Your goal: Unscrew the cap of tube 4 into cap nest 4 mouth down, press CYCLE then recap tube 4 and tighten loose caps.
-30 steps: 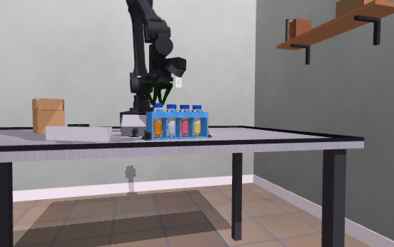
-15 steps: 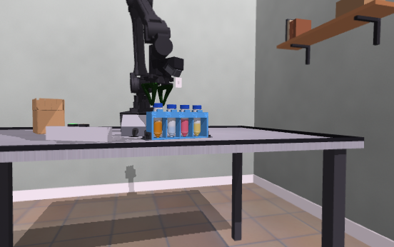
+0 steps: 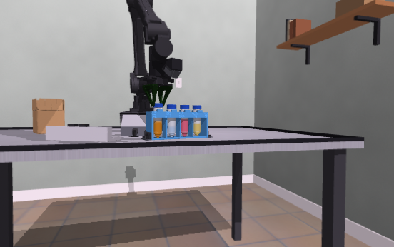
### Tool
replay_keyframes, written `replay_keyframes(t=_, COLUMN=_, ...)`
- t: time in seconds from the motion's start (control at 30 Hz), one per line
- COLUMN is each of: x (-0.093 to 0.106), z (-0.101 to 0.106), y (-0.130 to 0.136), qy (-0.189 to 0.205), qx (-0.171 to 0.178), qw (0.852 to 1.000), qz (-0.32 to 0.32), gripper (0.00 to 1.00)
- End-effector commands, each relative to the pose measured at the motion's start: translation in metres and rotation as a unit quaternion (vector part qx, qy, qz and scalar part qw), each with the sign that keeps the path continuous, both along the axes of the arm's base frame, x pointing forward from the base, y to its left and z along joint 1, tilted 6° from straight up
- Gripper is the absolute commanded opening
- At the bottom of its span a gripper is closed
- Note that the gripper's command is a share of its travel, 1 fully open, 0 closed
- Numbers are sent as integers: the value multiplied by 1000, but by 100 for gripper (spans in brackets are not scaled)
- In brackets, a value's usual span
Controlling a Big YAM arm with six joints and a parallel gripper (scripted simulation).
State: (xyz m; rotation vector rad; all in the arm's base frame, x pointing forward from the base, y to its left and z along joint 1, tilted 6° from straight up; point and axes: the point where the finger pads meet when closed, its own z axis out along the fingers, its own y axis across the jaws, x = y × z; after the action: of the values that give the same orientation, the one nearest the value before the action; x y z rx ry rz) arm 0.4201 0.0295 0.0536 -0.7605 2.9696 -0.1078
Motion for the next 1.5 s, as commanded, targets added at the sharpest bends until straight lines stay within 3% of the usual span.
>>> replay_keyframes(t=0.0, x=13, z=10, y=0, qy=-16, qx=2, qw=1000, qz=-7, gripper=0)
replay_keyframes(t=0.43, x=13, z=10, y=0, qy=-16, qx=2, qw=1000, qz=-7, gripper=0)
replay_keyframes(t=0.6, x=19, z=5, y=-4, qy=-22, qx=10, qw=995, qz=-100, gripper=0)
replay_keyframes(t=0.93, x=18, z=4, y=-5, qy=-29, qx=27, qw=964, qz=-263, gripper=0)
replay_keyframes(t=1.0, x=18, z=4, y=-5, qy=-29, qx=27, qw=964, qz=-263, gripper=0)
replay_keyframes(t=1.3, x=18, z=4, y=-5, qy=-35, qx=41, qw=917, qz=-396, gripper=0)
replay_keyframes(t=1.47, x=13, z=9, y=0, qy=-34, qx=42, qw=921, qz=-386, gripper=0)
